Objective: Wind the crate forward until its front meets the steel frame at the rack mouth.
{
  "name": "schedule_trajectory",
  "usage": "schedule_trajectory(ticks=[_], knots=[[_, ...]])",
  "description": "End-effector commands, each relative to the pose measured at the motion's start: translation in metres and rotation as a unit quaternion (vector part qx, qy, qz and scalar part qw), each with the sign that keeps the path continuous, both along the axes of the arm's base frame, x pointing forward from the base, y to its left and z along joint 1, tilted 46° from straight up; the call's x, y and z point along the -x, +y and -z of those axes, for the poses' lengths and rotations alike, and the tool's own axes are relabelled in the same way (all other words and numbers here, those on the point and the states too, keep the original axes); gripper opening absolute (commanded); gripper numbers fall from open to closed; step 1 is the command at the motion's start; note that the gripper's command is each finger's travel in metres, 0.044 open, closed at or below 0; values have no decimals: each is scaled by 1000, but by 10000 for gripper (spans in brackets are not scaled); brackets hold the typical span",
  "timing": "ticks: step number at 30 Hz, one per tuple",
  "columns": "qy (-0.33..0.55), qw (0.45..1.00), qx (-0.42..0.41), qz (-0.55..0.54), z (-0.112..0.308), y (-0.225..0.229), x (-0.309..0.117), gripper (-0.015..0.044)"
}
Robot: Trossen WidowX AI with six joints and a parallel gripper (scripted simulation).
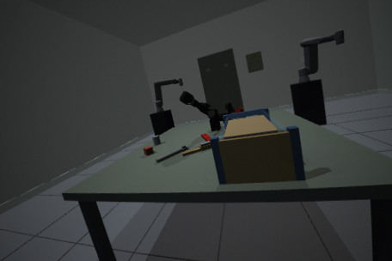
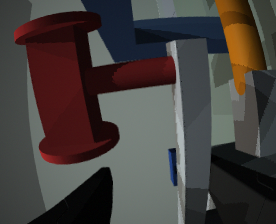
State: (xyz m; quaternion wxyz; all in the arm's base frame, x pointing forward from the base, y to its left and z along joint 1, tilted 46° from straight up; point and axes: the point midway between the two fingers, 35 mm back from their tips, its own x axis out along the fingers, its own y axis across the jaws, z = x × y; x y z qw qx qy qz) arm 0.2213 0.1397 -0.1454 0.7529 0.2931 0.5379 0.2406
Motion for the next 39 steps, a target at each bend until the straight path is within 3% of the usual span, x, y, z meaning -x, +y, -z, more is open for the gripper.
schedule_trajectory(ticks=[1, 27, 39], knots=[[1, 1000, 9, 3, 4, -3, 0, 240], [0, 1000, 1, 0, -1, -1, 0, 240], [6, 1000, 10, -4, -55, -61, 19, 240]])
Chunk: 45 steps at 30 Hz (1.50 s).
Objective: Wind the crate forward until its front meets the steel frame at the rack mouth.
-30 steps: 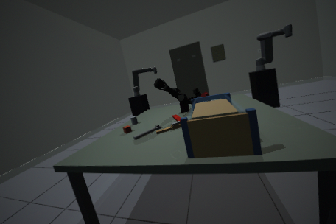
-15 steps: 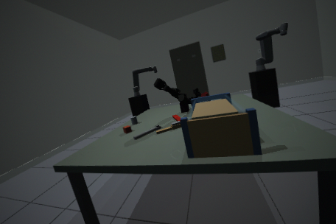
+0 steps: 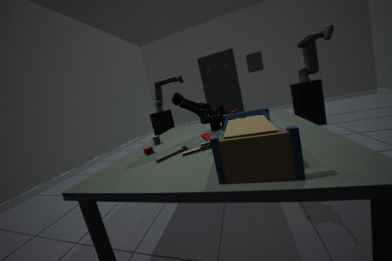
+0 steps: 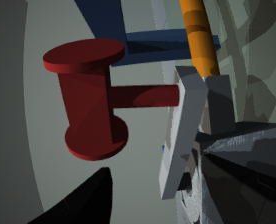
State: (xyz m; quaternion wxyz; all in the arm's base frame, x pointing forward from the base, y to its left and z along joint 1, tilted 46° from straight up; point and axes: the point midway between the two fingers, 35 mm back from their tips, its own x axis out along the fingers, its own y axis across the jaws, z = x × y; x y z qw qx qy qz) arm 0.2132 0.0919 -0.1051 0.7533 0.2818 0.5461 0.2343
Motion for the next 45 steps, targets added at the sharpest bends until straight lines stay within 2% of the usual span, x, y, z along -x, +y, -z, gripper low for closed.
schedule_trajectory(ticks=[1, 13, 26, 45], knots=[[0, 1000, -6, 1, -20, -17, 16, 240], [-1, 1000, -9, 2, -38, -21, 25, 240], [-6, 1000, -13, 5, -102, 47, 26, 240], [-14, 1000, -15, -1, -104, 48, 23, 240]])
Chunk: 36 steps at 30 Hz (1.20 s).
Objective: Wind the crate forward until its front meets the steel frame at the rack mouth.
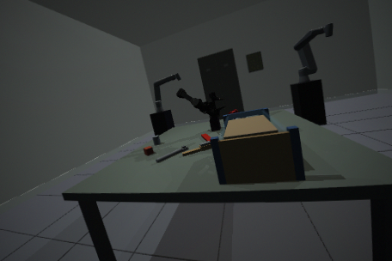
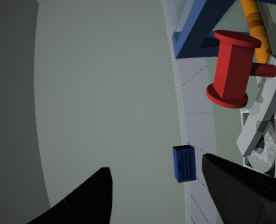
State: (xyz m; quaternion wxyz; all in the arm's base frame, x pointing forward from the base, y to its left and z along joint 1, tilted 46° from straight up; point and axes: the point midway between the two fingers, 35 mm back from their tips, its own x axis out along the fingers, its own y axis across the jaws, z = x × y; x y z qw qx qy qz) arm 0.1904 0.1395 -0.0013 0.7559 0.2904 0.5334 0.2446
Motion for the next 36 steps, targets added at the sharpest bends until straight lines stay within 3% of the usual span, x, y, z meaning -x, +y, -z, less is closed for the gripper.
schedule_trajectory(ticks=[1, 9, 14, 18, 25, 34, 36], knots=[[-2, 1000, 0, -2, 0, 0, 0, 240], [-14, 973, 162, -161, 21, 19, -24, 440], [-21, 908, 274, -315, 36, 35, -34, 440], [-23, 824, 347, -447, 47, 48, -37, 440], [-13, 607, 423, -673, 59, 69, -36, 440], [34, 223, 408, -885, 61, 101, -29, 440], [45, 162, 395, -903, 60, 106, -27, 440]])
